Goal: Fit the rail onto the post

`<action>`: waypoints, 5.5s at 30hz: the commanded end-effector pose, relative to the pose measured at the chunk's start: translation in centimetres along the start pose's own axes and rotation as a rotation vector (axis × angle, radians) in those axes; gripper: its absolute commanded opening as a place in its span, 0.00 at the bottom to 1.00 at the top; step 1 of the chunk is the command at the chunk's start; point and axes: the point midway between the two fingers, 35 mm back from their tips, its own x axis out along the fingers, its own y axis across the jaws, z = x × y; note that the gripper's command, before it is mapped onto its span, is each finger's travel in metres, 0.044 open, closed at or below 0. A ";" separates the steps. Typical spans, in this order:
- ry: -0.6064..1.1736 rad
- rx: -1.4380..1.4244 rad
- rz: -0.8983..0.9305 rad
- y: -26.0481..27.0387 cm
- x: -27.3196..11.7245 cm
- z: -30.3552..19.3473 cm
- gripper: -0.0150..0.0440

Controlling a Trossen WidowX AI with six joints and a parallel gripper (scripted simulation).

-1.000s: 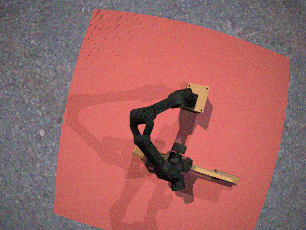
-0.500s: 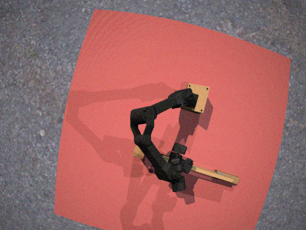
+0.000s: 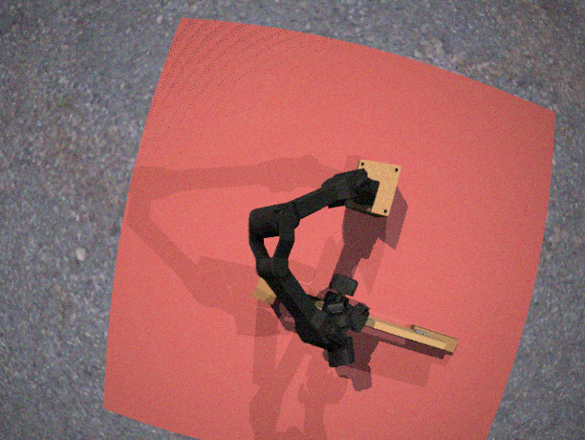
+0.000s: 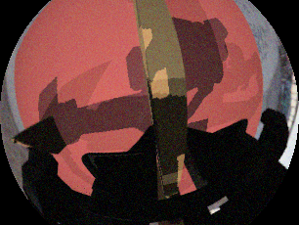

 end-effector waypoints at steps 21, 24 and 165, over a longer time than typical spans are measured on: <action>-0.007 -0.001 -0.004 0.1 -0.4 0.1 0.25; -0.007 -0.001 -0.004 0.1 -0.4 0.0 0.25; -0.005 -0.001 -0.004 0.1 -0.2 -4.3 0.25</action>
